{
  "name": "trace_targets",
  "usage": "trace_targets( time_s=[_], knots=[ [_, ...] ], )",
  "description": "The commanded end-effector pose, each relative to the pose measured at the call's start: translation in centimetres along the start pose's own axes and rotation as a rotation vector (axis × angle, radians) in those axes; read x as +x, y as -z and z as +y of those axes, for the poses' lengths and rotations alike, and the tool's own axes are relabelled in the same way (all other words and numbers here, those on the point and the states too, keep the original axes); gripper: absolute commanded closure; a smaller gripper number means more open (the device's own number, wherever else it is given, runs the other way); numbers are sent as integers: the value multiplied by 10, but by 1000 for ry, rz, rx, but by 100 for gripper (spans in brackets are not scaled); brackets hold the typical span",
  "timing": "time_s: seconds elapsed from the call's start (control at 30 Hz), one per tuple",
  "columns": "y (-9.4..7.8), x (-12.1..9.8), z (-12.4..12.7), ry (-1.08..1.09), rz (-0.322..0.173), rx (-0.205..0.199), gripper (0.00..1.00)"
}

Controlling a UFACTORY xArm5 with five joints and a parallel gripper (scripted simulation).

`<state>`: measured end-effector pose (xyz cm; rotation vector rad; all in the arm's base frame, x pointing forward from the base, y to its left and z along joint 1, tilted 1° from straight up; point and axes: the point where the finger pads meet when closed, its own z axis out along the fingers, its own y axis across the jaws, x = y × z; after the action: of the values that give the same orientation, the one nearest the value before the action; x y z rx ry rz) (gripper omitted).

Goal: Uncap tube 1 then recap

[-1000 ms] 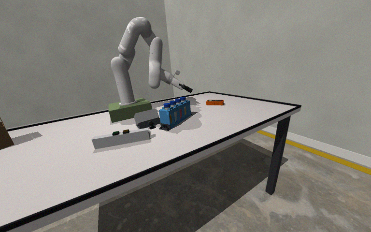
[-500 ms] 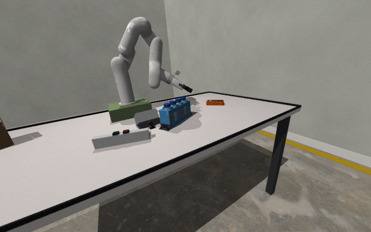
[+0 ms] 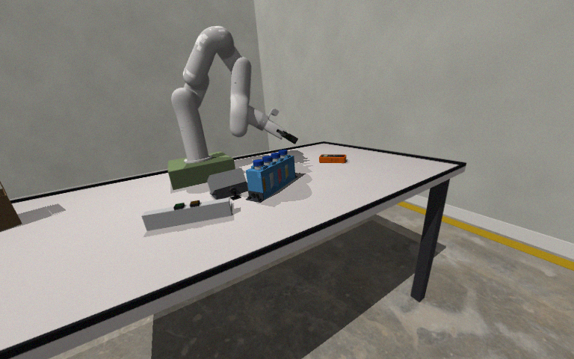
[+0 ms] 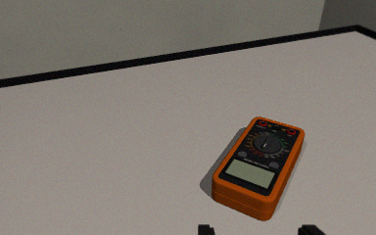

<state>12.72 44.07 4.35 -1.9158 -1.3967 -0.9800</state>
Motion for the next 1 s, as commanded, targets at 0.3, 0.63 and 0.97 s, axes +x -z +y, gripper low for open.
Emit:
trace_targets(
  time_s=[0.3,0.63,0.97],
  knots=[
    [-14,9,42,-54,-58,-73,54],
    [-19,14,75,-111,-125,-146,54],
    [-20,18,108,-142,-158,-180,54]
  ],
)
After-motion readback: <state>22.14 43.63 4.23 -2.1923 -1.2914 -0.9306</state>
